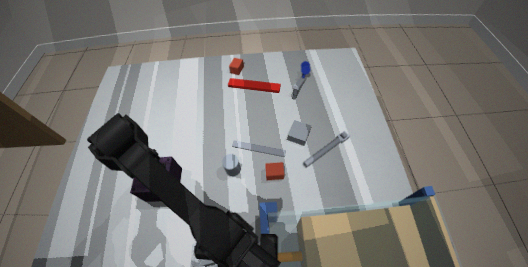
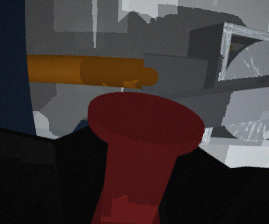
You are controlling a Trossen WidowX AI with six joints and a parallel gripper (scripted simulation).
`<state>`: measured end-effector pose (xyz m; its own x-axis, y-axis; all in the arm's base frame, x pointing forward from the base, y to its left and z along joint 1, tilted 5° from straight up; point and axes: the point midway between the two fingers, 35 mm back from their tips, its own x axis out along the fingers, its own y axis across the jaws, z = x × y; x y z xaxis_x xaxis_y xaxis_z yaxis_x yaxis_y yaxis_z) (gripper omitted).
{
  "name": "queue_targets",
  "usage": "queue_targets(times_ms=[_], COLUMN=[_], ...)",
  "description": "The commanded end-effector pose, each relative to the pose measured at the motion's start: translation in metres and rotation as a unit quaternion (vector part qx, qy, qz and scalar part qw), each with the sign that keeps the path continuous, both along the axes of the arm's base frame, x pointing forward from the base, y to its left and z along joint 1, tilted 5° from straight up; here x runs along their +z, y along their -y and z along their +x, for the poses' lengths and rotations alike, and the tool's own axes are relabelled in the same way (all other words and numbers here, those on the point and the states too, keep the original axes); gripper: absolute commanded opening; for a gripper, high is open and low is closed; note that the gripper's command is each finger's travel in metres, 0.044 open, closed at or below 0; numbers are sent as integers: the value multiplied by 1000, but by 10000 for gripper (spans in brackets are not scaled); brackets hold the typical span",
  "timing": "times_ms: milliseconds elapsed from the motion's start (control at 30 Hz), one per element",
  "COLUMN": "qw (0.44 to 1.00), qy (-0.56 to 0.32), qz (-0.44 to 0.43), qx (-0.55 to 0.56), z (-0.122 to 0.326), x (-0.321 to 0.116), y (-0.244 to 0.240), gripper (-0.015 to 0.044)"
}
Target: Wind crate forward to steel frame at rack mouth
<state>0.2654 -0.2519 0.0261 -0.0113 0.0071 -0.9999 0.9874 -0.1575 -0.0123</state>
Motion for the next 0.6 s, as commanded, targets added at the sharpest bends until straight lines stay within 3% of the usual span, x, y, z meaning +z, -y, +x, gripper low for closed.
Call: queue_targets(times_ms=[0, 567], qw=[1000, 1000], qy=[-5, -6], qz=[20, 21], qx=[8, 8], z=[-3, -16], x=[0, 1], y=[-22, -45], gripper=[0, 0])
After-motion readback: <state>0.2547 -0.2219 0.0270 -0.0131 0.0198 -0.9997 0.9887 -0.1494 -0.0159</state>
